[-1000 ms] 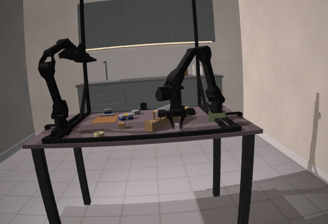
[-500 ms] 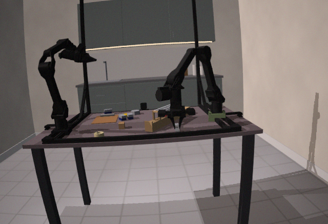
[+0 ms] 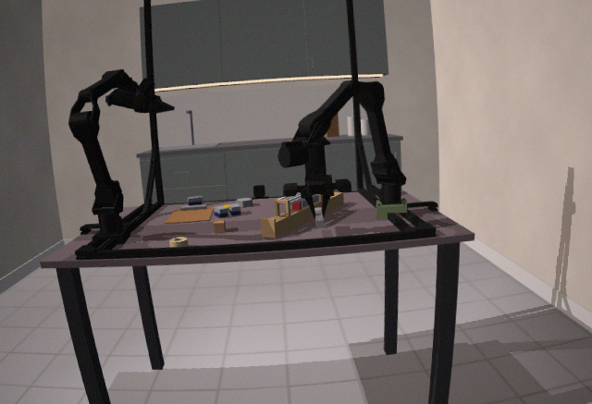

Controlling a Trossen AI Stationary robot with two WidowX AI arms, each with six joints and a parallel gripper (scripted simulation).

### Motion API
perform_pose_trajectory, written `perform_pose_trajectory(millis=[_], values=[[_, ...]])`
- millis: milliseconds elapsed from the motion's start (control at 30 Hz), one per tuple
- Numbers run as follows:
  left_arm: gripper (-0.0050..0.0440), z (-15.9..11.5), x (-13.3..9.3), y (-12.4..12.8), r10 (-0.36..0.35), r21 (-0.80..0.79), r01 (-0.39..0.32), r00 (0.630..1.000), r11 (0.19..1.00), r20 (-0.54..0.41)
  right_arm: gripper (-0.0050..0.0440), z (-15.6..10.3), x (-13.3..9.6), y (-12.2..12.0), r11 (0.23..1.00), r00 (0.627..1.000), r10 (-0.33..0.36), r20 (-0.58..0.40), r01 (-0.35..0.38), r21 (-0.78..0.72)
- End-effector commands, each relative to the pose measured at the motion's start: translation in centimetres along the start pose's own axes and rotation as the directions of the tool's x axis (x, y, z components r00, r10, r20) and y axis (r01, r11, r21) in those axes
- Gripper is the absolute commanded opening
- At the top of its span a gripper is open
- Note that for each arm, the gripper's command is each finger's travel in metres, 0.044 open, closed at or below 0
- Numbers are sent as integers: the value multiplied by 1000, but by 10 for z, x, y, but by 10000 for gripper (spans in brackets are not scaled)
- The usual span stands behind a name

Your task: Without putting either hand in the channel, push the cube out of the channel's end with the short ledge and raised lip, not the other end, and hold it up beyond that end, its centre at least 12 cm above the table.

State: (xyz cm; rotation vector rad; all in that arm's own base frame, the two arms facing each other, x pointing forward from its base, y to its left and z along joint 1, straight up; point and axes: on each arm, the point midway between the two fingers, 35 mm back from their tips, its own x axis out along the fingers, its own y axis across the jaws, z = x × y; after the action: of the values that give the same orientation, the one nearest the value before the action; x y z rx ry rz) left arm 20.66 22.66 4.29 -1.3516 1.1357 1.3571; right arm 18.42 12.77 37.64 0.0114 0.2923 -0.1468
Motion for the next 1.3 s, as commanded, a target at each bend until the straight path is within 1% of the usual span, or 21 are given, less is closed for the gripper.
perform_pose_trajectory(millis=[0,33,100,167,367,433,533,600,867,1100,1167,1267], values=[[40,1,-32,-3,-21,0,21,1000,1000,13,400,0,0,0,1000,1000,-2,3,2,0],[40,1,-32,-3,-21,0,21,1000,1000,13,400,0,0,0,1000,1000,-2,3,2,0],[40,0,-51,0,-20,1,20,1000,1000,12,400,0,0,0,1000,1000,-2,3,2,0],[40,-2,-62,2,-19,1,19,1000,1000,12,400,0,0,0,1000,1000,-2,3,2,0],[40,-3,-64,1,-19,2,19,1000,1000,12,400,0,0,0,1000,1000,-2,3,2,0],[40,-12,-64,-4,-19,14,19,1000,1000,12,400,0,0,0,1000,1000,-2,3,2,0],[40,-32,-64,-15,-19,39,19,1000,999,12,400,0,0,0,1000,1000,-2,3,2,0],[40,-32,-64,-15,-19,39,19,1000,999,12,400,0,0,0,1000,1000,-2,3,2,0],[40,-89,-64,-35,-19,108,18,1000,994,12,400,0,0,0,1000,1000,-2,3,2,0],[40,-140,-64,-44,-19,167,17,1000,986,12,400,0,0,0,1000,1000,-2,3,2,0],[40,-140,-64,-44,-19,167,17,1000,986,12,400,0,0,0,1000,1000,-2,3,2,0],[40,-162,-63,-45,-19,192,17,1000,981,12,400,0,0,0,1000,1000,-2,3,2,0]])
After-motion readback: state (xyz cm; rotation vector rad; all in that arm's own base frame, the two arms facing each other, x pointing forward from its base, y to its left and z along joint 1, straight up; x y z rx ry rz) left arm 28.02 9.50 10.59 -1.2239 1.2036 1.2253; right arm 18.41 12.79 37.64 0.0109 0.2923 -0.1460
